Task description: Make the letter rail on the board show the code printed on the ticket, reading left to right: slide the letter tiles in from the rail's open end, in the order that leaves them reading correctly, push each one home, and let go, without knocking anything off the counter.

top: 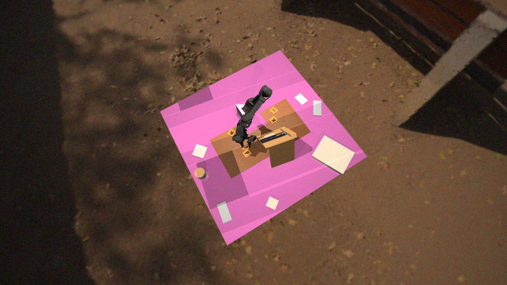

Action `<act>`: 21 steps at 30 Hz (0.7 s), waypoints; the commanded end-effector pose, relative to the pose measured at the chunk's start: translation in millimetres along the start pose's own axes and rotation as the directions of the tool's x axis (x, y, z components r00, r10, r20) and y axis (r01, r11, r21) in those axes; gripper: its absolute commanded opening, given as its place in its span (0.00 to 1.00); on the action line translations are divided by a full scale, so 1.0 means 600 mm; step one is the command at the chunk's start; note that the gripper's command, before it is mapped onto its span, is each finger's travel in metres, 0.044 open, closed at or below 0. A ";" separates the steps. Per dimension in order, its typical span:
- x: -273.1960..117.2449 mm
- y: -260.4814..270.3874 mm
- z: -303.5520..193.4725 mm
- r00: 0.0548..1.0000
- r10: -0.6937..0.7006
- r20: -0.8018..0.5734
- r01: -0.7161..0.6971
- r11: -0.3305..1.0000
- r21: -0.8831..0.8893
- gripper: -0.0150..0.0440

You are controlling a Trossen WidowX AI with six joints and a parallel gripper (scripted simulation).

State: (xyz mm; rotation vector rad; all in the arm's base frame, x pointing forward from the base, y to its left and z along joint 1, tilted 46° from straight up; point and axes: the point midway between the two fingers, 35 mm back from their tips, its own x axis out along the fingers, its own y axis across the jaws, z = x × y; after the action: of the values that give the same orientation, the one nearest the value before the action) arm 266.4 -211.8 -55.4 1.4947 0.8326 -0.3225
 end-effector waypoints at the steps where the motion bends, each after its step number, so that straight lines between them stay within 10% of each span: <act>1: -0.009 0.012 0.006 0.999 0.035 0.027 -0.032 0.992 -0.118 0.25; 21: -0.049 0.066 0.026 0.973 0.189 0.130 -0.063 0.764 -0.642 0.25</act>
State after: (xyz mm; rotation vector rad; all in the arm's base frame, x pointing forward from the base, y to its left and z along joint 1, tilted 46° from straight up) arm 276.6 -231.2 -12.0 0.8916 0.6109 -0.0707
